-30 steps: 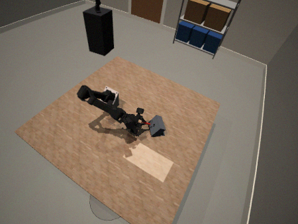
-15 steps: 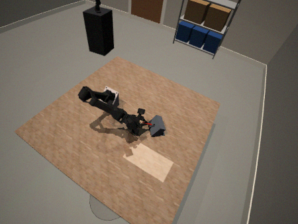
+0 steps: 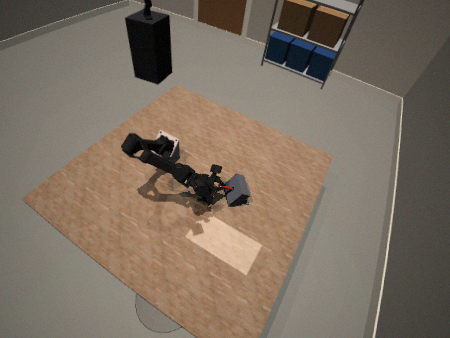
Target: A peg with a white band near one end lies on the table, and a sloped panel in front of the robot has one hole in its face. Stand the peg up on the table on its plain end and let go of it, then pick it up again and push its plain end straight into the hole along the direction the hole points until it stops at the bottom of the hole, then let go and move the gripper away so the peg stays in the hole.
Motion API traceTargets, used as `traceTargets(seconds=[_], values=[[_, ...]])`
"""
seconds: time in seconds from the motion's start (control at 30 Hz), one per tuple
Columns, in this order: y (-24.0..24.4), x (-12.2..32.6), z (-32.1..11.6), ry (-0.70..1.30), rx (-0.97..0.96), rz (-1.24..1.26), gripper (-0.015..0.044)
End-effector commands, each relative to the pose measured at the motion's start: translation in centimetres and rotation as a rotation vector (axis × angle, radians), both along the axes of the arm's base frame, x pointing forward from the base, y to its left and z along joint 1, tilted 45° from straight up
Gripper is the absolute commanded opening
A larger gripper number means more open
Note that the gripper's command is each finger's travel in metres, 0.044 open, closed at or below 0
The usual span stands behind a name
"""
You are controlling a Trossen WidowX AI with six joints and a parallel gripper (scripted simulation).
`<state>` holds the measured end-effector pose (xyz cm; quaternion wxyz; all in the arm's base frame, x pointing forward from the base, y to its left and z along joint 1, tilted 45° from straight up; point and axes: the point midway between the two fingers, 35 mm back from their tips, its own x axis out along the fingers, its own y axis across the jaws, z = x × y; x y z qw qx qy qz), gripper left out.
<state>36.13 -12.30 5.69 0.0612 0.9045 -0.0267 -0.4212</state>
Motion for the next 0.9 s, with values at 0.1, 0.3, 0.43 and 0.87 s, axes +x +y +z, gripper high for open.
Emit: traceTargets(seconds=[0.1,0.3,0.43,0.87], values=[[0.00,-0.07,0.09,0.000,0.000,0.000,0.0000],[0.00,-0.07,0.09,0.000,0.000,0.000,0.0000],[0.00,-0.07,0.09,0.000,0.000,0.000,0.0000],[-0.03,0.37,-0.27,-0.001,0.000,0.000,0.0000]])
